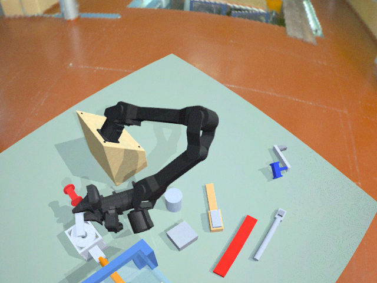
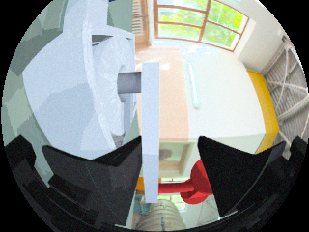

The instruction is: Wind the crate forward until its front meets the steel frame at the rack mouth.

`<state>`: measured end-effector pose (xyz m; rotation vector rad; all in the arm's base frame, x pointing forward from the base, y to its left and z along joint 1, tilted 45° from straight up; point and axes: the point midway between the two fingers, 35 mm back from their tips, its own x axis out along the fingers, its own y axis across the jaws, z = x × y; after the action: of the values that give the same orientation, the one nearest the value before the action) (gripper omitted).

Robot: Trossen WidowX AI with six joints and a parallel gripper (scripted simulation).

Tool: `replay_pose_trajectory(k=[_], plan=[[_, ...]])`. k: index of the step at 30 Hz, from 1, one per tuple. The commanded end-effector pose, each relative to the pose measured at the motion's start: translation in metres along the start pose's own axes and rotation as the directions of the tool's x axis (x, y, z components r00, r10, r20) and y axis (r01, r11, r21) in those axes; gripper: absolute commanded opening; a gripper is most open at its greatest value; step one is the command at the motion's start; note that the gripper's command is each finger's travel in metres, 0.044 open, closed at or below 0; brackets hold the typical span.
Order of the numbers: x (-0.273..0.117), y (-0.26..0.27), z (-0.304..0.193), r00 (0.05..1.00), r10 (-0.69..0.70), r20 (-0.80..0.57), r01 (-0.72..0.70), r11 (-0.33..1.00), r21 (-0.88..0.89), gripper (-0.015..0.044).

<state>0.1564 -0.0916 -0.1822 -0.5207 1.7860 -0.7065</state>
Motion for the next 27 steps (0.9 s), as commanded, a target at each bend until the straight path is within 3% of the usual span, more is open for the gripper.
replay_pose_trajectory(k=[1, 27], plan=[[-0.0001, -0.0008, 0.0001, 1.000, -0.006, 0.000, 0.006, 1.000, 0.002, 0.0240], [0.0000, -0.0074, -0.0029, 1.000, 0.000, 0.000, 0.000, 1.000, 0.000, 0.0240]])
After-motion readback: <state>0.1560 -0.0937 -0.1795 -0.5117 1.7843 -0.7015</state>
